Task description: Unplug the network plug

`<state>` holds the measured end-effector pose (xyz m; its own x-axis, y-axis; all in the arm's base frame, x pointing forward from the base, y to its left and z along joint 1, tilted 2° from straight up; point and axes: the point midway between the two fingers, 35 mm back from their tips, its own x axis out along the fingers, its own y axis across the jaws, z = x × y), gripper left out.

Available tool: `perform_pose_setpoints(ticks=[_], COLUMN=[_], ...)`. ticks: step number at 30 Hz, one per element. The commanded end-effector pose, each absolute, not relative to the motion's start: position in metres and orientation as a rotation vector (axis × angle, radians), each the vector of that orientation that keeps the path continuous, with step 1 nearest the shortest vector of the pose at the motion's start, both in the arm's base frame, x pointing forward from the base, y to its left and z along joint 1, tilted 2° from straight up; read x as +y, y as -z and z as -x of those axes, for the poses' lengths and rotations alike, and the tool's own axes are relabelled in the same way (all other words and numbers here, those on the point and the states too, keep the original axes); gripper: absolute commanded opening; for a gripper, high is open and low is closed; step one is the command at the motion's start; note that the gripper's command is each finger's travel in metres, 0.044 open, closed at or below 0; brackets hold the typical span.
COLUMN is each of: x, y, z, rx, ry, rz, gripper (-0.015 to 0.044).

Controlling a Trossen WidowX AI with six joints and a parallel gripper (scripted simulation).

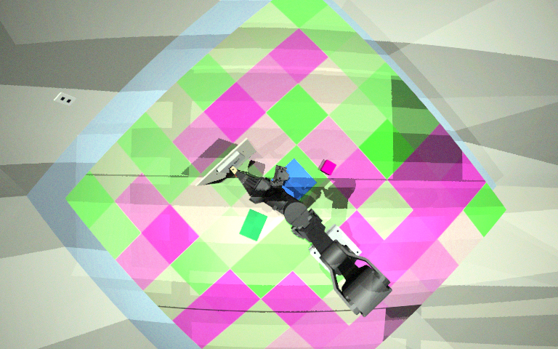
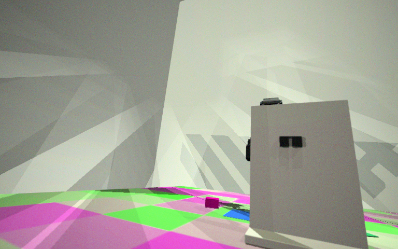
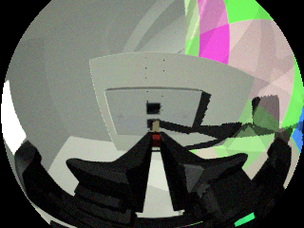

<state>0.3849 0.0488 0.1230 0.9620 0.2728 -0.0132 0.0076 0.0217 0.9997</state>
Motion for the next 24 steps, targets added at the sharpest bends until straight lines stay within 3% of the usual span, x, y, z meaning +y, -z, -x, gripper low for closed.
perform_pose_setpoints(ticks=[1,24], x=[0.049,0.048], y=[-0.122,-0.122], z=[-0.381,-0.367], rx=[0.229,0.229], ry=[-0.206,-0.205], rz=[-1.544,-1.544], gripper=[0.0,0.0])
